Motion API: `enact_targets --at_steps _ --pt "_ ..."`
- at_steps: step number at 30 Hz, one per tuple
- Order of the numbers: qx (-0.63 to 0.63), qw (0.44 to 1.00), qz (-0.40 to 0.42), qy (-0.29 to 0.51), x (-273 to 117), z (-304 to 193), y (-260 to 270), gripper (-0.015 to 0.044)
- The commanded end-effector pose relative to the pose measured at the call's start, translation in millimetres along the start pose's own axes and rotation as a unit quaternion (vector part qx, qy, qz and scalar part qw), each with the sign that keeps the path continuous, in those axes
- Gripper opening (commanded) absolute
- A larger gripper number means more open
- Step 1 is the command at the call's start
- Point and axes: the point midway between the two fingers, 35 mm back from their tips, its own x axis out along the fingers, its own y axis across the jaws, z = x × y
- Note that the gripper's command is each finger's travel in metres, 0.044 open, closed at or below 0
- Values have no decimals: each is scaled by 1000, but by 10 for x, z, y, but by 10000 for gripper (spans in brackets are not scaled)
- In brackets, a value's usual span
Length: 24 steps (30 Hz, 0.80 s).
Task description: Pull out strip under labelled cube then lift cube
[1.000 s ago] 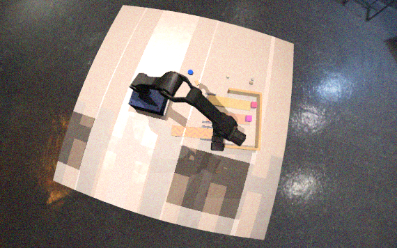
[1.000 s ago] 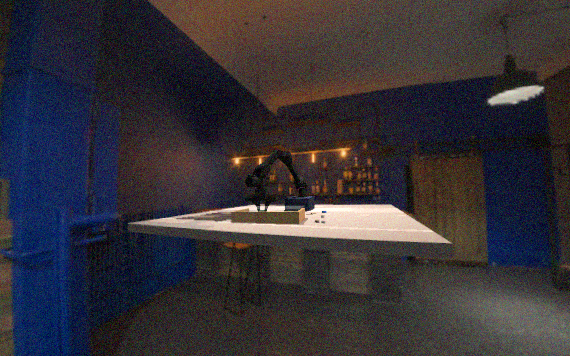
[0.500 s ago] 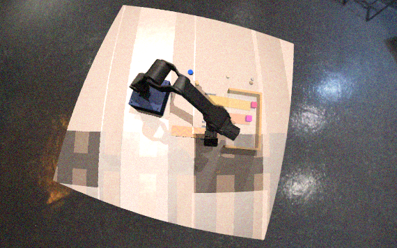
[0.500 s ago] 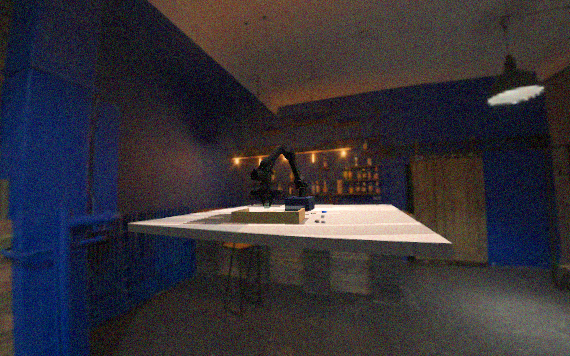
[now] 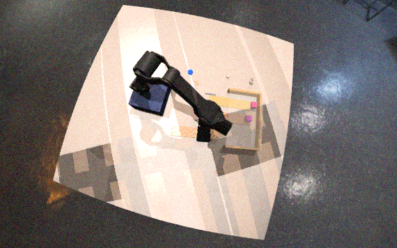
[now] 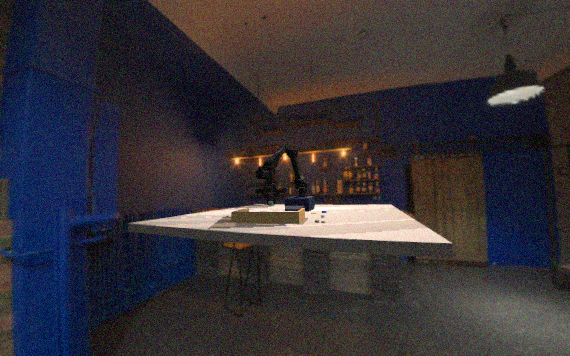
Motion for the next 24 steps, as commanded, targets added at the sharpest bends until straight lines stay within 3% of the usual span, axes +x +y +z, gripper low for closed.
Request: enact_targets --at_steps 1,17,24 --pt "3 1000 -1 4 10 -135 53 0" --pt "3 1000 0 6 24 -579 259 0" --pt "3 1000 0 6 -326 -574 258 0"
